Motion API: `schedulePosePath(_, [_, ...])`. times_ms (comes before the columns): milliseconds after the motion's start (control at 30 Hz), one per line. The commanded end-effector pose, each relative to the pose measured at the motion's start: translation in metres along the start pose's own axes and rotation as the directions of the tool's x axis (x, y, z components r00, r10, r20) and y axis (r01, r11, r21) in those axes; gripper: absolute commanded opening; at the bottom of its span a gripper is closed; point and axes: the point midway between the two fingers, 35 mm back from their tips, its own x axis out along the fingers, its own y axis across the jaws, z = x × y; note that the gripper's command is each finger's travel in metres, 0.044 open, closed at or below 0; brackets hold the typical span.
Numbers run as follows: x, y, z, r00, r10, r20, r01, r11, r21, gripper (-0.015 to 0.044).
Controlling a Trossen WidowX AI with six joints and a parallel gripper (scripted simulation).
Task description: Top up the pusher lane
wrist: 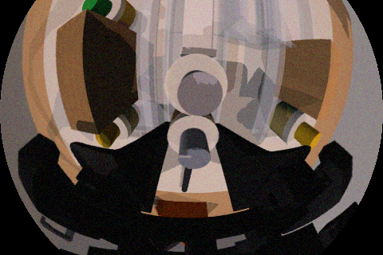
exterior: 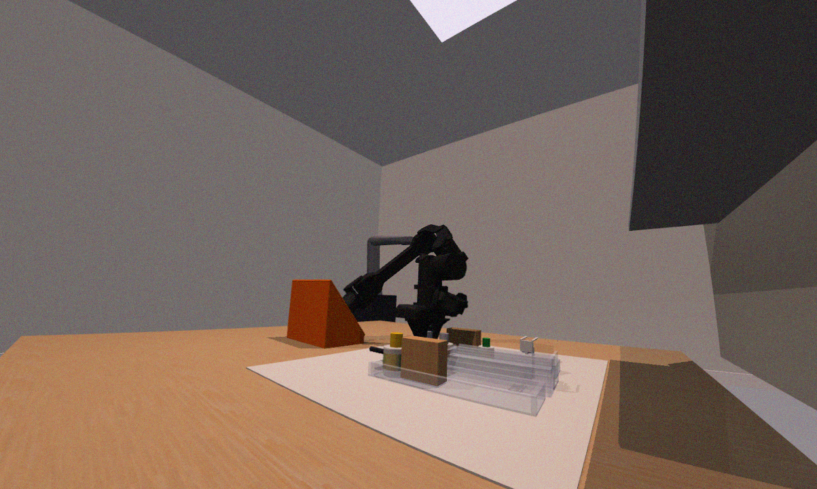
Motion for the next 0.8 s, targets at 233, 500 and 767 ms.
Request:
schedulePosePath(233, [0.0, 0.0016, 0.0003, 1.0, 0.007, 0.009, -0.007, 1.0, -0.01, 0.0])
schedulePosePath(500, [0.0001, -0.0001, -0.0035, 1.0, 0.007, 0.009, -0.007, 1.0, -0.01, 0.0])
schedulePosePath(767, [0.0001, -0.0003, -0.0038, 1.0, 0.007, 0.009, -0.007, 1.0, -0.01, 0.0])
